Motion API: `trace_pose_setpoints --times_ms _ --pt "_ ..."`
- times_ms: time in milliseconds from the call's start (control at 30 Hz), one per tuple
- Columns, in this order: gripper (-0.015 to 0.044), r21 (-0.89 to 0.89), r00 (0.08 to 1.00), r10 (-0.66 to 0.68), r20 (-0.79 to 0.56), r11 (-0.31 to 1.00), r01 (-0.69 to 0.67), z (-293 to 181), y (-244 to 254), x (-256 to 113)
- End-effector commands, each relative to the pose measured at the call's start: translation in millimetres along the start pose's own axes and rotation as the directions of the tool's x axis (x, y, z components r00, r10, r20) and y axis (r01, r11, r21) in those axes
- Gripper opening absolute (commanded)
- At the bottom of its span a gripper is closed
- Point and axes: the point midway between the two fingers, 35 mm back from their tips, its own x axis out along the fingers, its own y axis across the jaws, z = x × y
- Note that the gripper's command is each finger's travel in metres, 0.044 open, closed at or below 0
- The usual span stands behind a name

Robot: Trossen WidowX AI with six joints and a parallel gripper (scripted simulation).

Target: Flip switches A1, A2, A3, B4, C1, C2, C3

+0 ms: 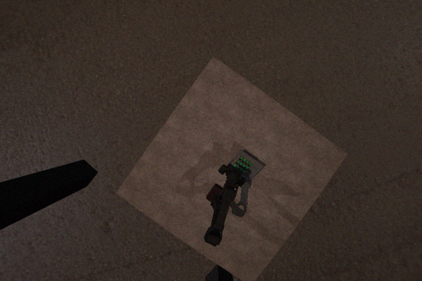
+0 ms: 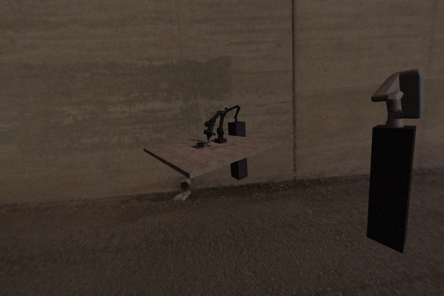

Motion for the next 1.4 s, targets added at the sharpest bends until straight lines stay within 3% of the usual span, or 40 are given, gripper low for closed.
trace_pose_setpoints --times_ms 0,1367 --pt "0.0 0.004 1.0 -0.004 0.002 1.0 0.004 -0.1 -0.6 4.3" --pt "0.0 0.003 1.0 -0.004 0.002 1.0 0.004 -0.3 -0.6 16.8"
